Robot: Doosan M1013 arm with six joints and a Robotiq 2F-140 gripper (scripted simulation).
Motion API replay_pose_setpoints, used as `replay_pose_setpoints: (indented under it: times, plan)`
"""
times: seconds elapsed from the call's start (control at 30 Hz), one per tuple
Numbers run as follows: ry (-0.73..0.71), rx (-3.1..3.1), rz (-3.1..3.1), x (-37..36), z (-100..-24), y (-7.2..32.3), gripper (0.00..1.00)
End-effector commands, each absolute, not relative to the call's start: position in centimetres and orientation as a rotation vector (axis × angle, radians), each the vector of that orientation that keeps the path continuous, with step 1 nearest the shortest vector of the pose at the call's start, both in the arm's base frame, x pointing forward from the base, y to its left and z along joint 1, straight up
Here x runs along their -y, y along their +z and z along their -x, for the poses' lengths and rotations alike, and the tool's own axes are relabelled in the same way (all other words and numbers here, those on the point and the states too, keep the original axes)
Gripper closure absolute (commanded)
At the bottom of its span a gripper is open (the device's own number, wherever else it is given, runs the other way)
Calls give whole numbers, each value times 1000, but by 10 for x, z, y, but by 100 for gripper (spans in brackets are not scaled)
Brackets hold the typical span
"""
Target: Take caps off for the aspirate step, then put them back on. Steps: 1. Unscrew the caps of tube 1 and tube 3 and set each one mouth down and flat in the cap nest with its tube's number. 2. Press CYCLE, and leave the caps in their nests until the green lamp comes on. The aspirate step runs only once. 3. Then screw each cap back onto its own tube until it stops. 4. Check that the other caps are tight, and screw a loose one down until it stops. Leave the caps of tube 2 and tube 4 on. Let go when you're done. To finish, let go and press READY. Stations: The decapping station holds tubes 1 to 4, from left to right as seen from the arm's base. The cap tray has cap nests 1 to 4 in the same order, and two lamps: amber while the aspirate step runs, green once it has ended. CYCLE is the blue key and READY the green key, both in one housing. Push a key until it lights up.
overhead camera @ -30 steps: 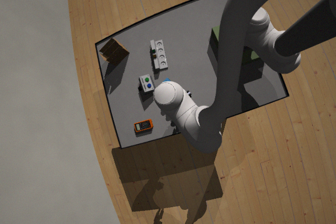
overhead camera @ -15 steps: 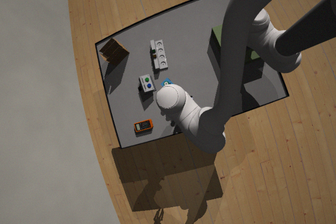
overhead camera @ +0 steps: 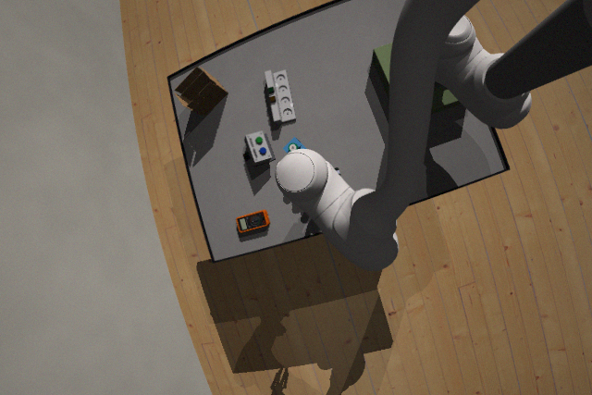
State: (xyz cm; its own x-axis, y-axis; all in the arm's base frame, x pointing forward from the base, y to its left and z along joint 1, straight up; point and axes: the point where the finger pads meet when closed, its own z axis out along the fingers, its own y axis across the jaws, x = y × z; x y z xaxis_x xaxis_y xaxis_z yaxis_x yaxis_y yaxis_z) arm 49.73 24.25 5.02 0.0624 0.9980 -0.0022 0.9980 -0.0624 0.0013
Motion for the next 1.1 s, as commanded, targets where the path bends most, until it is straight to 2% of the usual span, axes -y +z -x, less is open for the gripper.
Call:
replay_pose_setpoints:
  times: [0.0, 0.6, 0.77, 0.8, 1.07]
  plan:
    - [3, -2343, -2093, -243, -498, 51, 70]
    - [2, -2971, -1019, -243, -498, 51, 70]
    - [2, -2971, -1019, -243, -498, 51, 70]
    - [2, -2971, -1019, -243, -498, 51, 59]
    - [2, -2971, -1019, -243, -498, 51, 59]
